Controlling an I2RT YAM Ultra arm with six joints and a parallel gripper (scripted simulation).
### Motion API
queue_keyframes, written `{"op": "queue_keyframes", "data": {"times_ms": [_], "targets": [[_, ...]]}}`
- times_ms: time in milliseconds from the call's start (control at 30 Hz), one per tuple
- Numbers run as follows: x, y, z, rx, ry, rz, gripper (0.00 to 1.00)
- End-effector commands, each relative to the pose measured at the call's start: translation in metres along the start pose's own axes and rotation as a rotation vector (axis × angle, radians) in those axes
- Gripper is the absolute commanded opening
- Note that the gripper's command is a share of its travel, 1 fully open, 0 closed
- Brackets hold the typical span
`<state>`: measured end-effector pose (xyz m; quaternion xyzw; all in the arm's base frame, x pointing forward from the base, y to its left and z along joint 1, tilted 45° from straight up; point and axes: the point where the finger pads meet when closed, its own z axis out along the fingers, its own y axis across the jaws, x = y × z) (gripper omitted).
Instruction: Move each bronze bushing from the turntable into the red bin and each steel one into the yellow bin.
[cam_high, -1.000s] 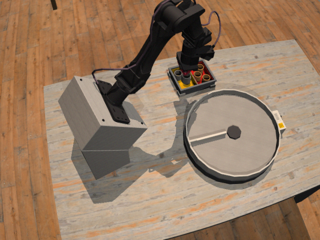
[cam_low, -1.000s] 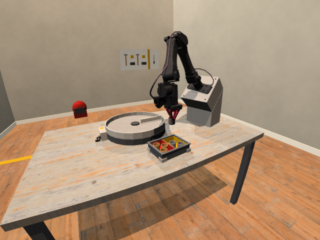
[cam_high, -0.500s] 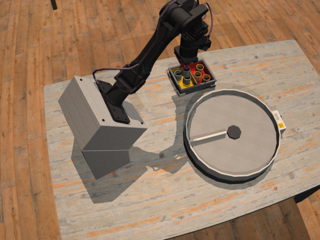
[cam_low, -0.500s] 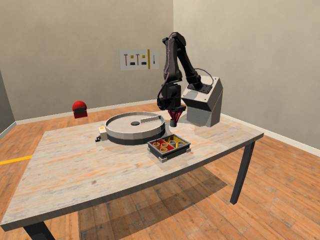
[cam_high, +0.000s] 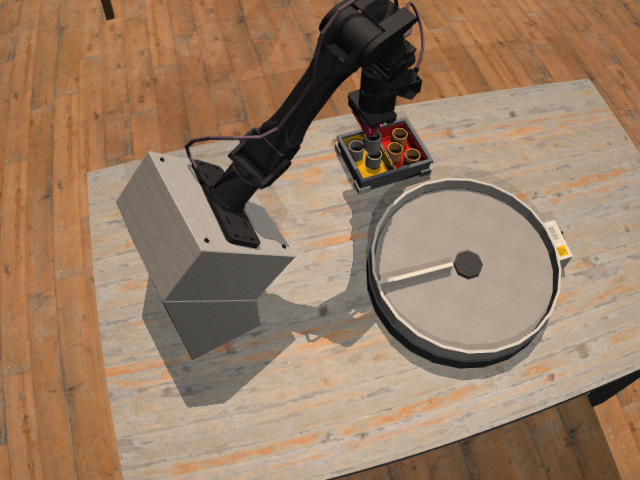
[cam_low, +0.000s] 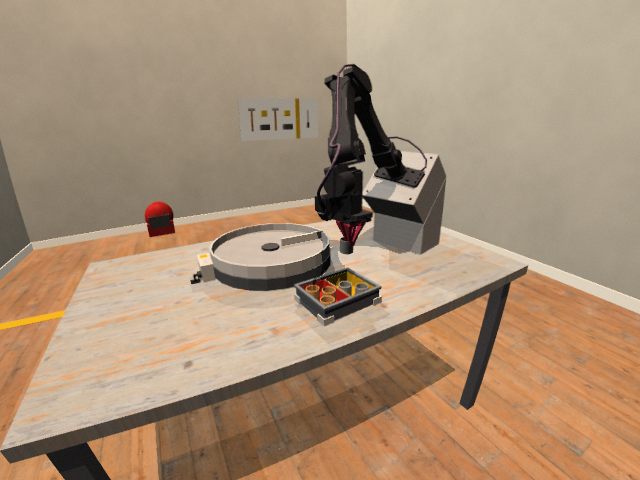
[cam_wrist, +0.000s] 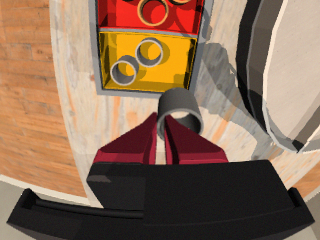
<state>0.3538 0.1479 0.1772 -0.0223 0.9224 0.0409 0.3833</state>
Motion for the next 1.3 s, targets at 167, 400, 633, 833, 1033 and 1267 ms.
{"op": "queue_keyframes", "data": {"times_ms": [167,400,633,833,1033,1267], "targets": [[-0.0104,0.0059,-0.0074,-0.006,-0.028,-0.009,0.0],[-0.0104,0.0059,-0.0074,-0.006,-0.028,-0.009,0.0],[-0.0104,0.0059,-0.0074,-0.006,-0.028,-0.009,0.0],[-0.0104,0.0059,-0.0074,-0.006,-0.028,-0.009,0.0],[-0.0076,0.0068,-0.0039,-0.002,-0.016,-0.006,0.0],[-0.0131,0.0087,-0.0092,-0.011,-0.038,0.002,0.0]]}}
